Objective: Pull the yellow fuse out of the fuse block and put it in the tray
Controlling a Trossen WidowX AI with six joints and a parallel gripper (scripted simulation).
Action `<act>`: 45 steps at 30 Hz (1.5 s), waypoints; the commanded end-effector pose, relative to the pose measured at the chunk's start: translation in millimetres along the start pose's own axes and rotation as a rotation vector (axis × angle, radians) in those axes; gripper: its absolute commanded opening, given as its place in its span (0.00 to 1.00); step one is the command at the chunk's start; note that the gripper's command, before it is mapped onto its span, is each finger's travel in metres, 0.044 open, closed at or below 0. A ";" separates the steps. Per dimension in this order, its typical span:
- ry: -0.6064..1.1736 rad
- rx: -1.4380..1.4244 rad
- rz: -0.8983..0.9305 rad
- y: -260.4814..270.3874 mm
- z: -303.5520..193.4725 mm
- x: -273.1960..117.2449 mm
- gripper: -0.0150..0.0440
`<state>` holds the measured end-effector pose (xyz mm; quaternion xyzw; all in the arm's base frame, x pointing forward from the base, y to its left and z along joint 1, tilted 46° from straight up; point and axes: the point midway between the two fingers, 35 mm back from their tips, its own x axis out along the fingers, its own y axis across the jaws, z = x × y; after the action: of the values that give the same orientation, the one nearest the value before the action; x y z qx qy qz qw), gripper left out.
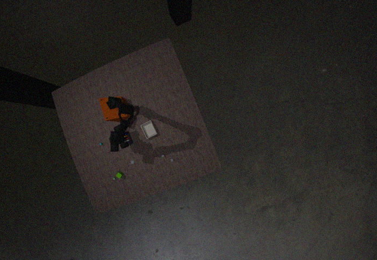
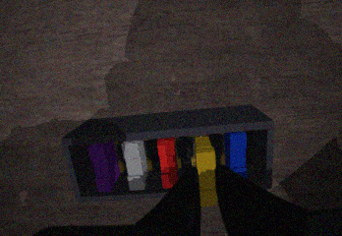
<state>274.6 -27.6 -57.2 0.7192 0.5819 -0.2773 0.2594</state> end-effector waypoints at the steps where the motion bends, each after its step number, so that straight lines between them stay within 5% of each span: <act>1: -0.004 -0.005 0.003 1.4 0.7 -3.2 0.25; 45: -0.003 -0.003 0.003 0.9 0.5 -31.0 0.25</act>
<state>268.6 -43.7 -39.8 0.7189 0.5833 -0.2782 0.2559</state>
